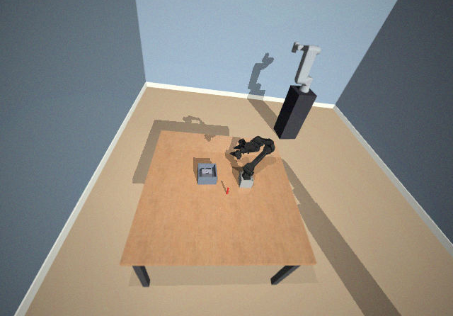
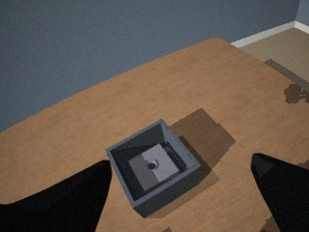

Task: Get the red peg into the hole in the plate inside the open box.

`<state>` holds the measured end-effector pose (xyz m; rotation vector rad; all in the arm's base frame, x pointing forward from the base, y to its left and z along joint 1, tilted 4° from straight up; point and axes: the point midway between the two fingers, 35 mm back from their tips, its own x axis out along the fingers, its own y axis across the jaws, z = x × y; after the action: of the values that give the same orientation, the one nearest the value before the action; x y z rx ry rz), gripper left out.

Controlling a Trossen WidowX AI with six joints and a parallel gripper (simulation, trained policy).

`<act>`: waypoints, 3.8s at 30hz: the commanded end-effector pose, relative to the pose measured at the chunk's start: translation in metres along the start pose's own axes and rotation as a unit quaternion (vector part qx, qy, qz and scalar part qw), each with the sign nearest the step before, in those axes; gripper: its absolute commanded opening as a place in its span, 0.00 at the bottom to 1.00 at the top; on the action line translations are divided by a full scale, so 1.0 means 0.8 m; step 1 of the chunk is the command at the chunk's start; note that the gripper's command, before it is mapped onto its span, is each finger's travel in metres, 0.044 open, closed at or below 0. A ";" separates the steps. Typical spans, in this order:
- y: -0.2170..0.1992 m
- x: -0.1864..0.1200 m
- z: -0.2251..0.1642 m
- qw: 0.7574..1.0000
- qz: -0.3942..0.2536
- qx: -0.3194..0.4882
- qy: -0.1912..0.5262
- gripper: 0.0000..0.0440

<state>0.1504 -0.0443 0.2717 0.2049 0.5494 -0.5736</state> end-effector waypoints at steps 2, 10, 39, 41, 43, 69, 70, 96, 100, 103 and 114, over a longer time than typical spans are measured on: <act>0.008 0.003 -0.001 1.000 -0.001 -0.014 0.009 0.98; 0.048 0.032 -0.024 0.994 -0.030 -0.074 0.080 1.00; 0.123 0.117 -0.202 0.914 -0.203 -0.059 0.347 0.97; 0.124 0.121 -0.212 0.909 -0.212 -0.048 0.354 0.96; 0.126 0.124 -0.222 0.906 -0.220 -0.037 0.361 0.96; 0.146 0.172 -0.344 0.897 -0.195 0.084 0.387 0.87; 0.146 0.172 -0.347 0.897 -0.194 0.086 0.388 0.85; 0.148 0.172 -0.325 0.902 -0.166 0.078 0.390 0.00; 0.149 0.172 -0.307 0.910 -0.157 0.070 0.377 0.00; 0.149 0.173 -0.293 0.916 -0.151 0.062 0.367 0.00; 0.153 0.180 -0.235 0.930 -0.136 0.042 0.338 0.00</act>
<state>0.2333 0.0558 0.0314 0.4174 1.2537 -0.8078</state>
